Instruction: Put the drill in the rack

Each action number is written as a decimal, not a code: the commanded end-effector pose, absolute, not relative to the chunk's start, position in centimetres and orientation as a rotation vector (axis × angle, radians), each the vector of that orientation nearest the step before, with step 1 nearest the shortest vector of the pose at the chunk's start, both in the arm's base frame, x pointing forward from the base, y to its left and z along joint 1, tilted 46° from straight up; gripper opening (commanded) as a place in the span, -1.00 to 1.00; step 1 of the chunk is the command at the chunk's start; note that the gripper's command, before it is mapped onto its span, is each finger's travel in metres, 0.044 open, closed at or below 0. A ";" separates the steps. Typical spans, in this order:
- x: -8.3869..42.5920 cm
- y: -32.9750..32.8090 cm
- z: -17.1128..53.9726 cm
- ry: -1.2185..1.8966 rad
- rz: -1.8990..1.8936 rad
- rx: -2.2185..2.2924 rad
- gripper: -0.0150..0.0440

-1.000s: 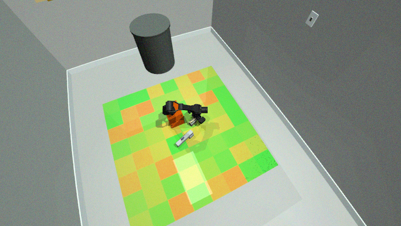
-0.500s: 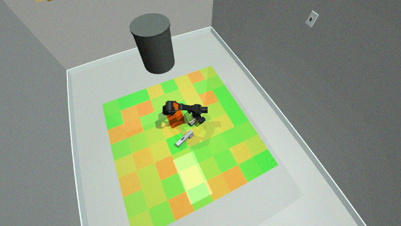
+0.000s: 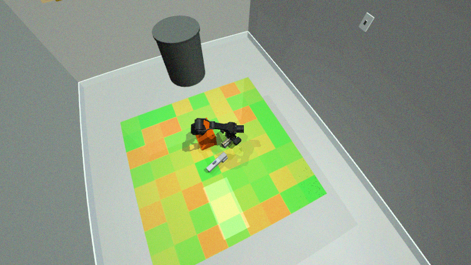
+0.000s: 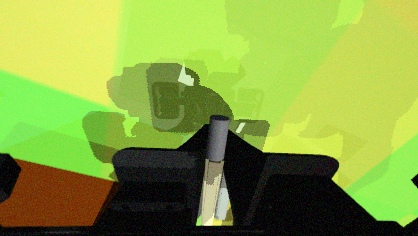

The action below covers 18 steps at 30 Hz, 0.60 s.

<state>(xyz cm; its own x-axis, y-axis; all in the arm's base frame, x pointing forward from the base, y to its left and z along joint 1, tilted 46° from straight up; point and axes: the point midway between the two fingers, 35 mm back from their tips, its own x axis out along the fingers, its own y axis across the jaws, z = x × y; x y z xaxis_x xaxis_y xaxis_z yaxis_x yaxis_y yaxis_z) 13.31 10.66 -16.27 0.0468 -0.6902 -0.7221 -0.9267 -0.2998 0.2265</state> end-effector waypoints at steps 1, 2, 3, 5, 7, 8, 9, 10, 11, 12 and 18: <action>13.5 9.9 -16.1 1.655 1.094 -2.045 -0.49; 13.5 9.9 -16.1 1.655 1.094 -2.045 -0.49; 13.5 9.9 -16.1 1.655 1.094 -2.045 -0.49; 13.5 9.9 -16.1 1.655 1.094 -2.045 -0.49; 13.5 9.9 -16.1 1.655 1.094 -2.045 -0.49; 13.5 9.9 -16.1 1.655 1.094 -2.045 -0.49; 13.5 9.9 -16.1 1.655 1.094 -2.045 -0.49; 13.5 9.9 -16.1 1.655 1.094 -2.045 -0.49; 13.5 9.9 -16.1 1.655 1.094 -2.045 -0.49; 13.5 9.9 -16.1 1.655 1.094 -2.045 -0.49; 13.3 10.7 -16.3 1.640 1.110 -2.029 0.04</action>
